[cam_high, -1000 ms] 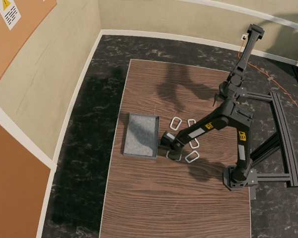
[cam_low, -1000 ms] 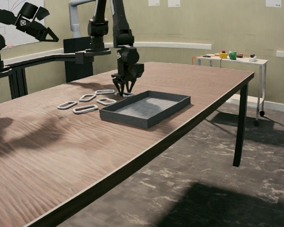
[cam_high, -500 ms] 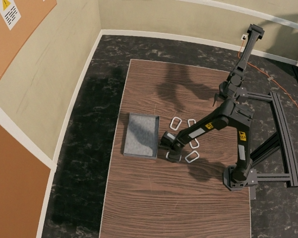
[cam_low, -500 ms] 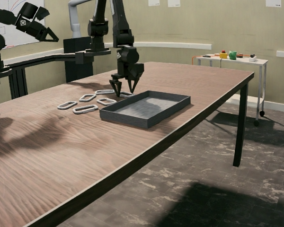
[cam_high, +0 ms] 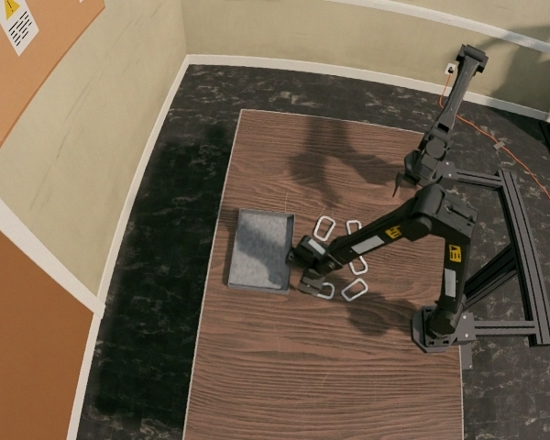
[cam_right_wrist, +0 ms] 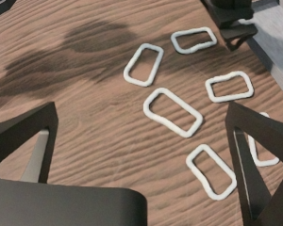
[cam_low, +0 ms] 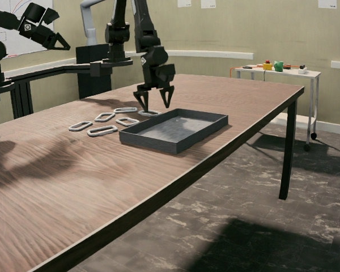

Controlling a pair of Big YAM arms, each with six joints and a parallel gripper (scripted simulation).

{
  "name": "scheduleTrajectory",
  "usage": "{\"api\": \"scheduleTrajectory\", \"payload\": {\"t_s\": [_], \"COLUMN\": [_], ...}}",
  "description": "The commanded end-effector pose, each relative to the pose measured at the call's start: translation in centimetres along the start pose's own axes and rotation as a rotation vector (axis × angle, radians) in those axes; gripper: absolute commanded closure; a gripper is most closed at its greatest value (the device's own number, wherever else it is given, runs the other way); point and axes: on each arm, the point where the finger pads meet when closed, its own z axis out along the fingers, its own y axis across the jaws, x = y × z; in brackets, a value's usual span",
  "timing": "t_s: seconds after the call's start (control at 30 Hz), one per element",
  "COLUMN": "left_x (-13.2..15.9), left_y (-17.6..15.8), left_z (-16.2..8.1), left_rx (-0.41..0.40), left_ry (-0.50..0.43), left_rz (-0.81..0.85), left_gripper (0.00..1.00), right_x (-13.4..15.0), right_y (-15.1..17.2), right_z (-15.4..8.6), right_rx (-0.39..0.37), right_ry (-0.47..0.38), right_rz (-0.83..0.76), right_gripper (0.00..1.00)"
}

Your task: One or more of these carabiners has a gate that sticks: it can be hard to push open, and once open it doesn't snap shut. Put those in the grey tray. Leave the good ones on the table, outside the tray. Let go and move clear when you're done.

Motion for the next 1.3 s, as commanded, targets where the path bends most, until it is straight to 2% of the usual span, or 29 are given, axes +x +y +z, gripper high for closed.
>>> {"api": "scheduleTrajectory", "payload": {"t_s": [0.0, 0.13, 0.17, 0.23, 0.33, 0.53, 0.7, 1.0, 1.03, 1.07, 1.17, 1.27], "left_x": [-0.1, 1.1, 2.4, 2.4, 3.1, 6.2, 5.6, 5.6, 5.1, 5.4, 5.5, 5.6], "left_y": [0.6, 0.9, 1.1, 1.1, 0.7, 0.5, 0.3, 0.3, 0.0, -0.1, -1.1, -3.9], "left_z": [0.1, -0.4, -0.1, -0.1, -1.3, -1.8, -2.6, -2.6, -2.9, -2.7, -2.5, -2.3], "left_rx": [0.028, 0.044, 0.046, 0.046, 0.06, 0.071, 0.079, 0.078, 0.078, 0.076, 0.075, 0.078], "left_ry": [-0.119, -0.229, -0.238, -0.238, -0.315, -0.353, -0.393, -0.393, -0.4, -0.379, -0.34, -0.261], "left_rz": [0.076, 0.133, 0.151, 0.151, 0.198, 0.256, 0.249, 0.246, 0.263, 0.272, 0.316, 0.418], "left_gripper": [0.0, 0.0, 0.0, 0.0, 0.0, 0.0, 0.0, 0.0, 0.11, 0.17, 0.17, 0.17], "right_x": [-1.1, -1.1, -1.1, -1.1, -1.1, -1.1, -1.1, -1.1, -1.1, -1.1, -1.1, -1.1], "right_y": [0.0, 0.0, 0.0, 0.0, 0.0, 0.0, 0.0, 0.0, 0.0, 0.0, 0.0, 0.0], "right_z": [0.0, 0.0, 0.0, 0.0, 0.0, 0.0, 0.0, 0.0, 0.0, 0.0, 0.0, 0.0], "right_rx": [0.002, 0.002, 0.002, 0.002, 0.002, 0.002, 0.002, 0.002, 0.002, 0.002, 0.002, 0.002], "right_ry": [-0.016, -0.016, -0.016, -0.016, -0.016, -0.016, -0.016, -0.016, -0.016, -0.016, -0.016, -0.016], "right_rz": [0.0, 0.0, 0.0, 0.0, 0.0, 0.0, 0.0, 0.0, 0.0, 0.0, 0.0, 0.0], "right_gripper": [0.0, 0.0, 0.0, 0.0, 0.0, 0.0, 0.0, 0.0, 0.0, 0.0, 0.0, 0.0]}}
